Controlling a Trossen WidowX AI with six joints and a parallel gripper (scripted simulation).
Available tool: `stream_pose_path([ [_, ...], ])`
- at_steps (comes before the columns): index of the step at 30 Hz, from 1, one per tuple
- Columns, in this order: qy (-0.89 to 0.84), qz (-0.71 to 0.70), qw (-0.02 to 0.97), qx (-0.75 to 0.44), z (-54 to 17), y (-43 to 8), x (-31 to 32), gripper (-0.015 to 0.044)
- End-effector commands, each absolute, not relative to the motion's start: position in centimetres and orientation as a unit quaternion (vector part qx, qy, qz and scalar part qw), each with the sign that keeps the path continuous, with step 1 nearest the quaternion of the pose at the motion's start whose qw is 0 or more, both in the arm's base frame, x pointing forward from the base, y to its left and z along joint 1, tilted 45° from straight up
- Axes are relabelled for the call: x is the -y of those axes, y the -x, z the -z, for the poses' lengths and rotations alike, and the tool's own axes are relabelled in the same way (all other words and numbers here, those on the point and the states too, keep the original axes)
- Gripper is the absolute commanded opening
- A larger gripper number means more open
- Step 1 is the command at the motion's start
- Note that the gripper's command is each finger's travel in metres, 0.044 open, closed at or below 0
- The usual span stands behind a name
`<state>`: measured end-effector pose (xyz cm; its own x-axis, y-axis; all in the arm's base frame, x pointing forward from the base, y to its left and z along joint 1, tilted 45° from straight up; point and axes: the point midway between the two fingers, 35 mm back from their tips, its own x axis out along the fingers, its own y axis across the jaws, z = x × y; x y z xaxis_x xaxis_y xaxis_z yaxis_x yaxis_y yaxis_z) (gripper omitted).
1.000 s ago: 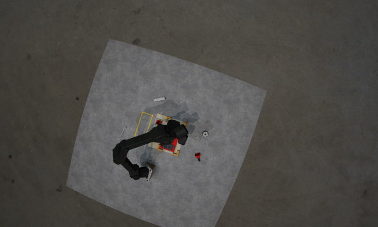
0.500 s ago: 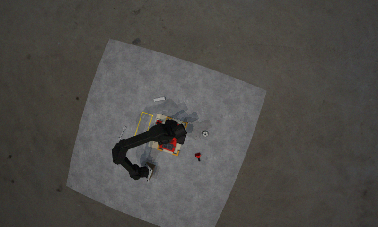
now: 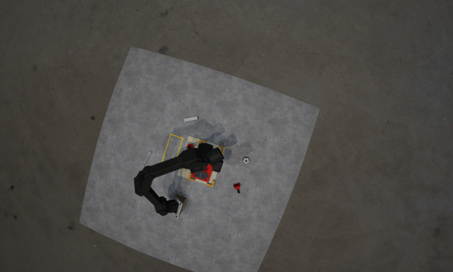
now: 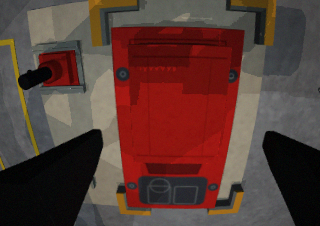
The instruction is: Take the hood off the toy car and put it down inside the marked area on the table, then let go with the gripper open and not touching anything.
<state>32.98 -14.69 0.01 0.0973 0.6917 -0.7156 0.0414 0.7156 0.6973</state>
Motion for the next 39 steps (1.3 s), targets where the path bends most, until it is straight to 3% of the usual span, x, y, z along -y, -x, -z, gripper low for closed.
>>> stream_pose_path([
  [1, -0.296, -0.238, 0.679, -0.628, 0.3, -33.0, 14.3, 0.044],
  [39, -0.296, -0.239, 0.679, -0.628, 2.2, -33.1, 12.3, 0.044],
])
